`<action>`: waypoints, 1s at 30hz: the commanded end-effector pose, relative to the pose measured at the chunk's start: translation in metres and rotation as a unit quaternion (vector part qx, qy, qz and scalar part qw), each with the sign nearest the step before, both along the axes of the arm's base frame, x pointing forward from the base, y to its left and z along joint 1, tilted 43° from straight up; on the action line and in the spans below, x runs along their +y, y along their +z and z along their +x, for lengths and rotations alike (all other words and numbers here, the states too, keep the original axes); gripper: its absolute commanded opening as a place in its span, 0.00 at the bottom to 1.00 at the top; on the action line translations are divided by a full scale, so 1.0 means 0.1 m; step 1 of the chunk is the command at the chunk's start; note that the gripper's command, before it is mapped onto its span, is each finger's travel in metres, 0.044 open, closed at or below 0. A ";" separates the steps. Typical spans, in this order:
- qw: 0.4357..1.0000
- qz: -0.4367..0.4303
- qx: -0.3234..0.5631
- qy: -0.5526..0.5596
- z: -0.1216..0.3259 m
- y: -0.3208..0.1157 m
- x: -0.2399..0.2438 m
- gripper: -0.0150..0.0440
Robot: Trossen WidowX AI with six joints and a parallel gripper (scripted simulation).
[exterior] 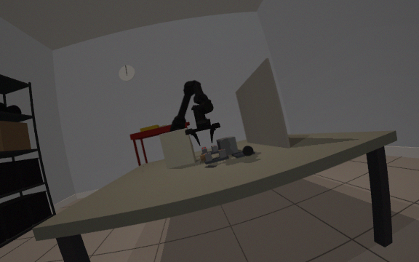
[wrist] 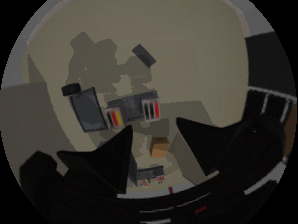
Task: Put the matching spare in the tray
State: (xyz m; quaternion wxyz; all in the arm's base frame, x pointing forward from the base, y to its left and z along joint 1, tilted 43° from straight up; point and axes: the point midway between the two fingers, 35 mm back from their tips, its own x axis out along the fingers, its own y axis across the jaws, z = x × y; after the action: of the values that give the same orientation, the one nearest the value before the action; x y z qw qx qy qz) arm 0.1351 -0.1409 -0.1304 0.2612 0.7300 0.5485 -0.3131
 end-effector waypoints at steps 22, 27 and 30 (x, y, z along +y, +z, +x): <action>1.000 -0.001 0.000 -0.005 0.06 -0.24 0.18 0.76; 1.000 -0.001 0.000 -0.005 0.08 -0.30 0.23 0.76; 1.000 -0.001 0.000 -0.005 0.09 -0.34 0.26 0.76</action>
State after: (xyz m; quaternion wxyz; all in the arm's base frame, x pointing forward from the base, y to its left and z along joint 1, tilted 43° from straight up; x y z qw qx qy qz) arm 0.1448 -0.1220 -0.1611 0.2677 0.7307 0.5431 -0.3153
